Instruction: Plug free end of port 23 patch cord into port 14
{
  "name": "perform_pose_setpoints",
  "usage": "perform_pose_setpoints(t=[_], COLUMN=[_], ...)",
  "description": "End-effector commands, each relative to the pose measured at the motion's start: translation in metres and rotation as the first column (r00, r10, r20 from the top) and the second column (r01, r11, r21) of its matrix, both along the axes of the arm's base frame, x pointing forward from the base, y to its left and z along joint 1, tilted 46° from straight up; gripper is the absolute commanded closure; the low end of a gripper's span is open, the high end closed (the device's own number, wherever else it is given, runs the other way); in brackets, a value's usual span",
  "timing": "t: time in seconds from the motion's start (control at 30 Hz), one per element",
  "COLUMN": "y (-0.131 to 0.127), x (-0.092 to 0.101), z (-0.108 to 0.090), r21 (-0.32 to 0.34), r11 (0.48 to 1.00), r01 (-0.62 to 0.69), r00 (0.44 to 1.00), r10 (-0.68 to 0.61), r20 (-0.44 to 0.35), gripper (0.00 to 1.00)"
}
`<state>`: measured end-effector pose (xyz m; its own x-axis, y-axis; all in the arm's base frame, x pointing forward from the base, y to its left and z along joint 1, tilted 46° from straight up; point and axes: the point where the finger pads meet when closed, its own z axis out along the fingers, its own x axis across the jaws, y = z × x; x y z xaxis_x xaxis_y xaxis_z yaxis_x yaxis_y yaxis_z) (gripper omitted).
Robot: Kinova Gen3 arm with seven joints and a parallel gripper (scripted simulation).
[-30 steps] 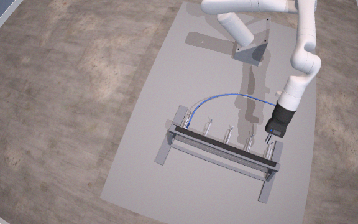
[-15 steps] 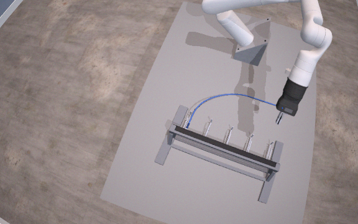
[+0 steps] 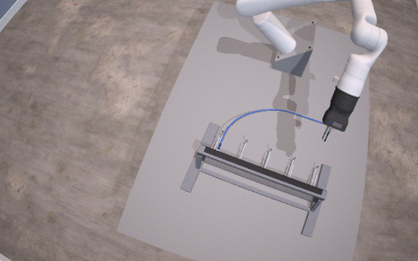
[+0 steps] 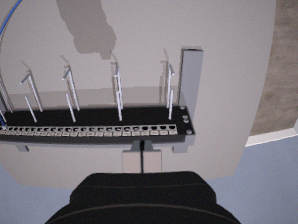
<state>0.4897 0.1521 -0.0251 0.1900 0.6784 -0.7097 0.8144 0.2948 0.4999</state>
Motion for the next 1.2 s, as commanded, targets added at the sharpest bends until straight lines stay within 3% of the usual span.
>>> perform_pose_setpoints(t=[0.0, 0.37, 0.67, 1.17], y=[-0.002, -0.039, -0.058, -0.066], x=[-0.001, -0.011, -0.016, -0.014], z=[0.008, 0.046, 0.065, 0.067], r21=[0.0, -0.002, -0.003, 0.003], r11=[1.0, 1.0, 1.0, 1.0], r01=[-0.009, -0.007, -0.004, 0.001], r00=[1.0, 1.0, 1.0, 1.0], r10=[0.009, 0.007, 0.004, -0.001], r20=[-0.002, -0.002, -0.001, 0.005], gripper=[1.0, 1.0, 1.0, 1.0])
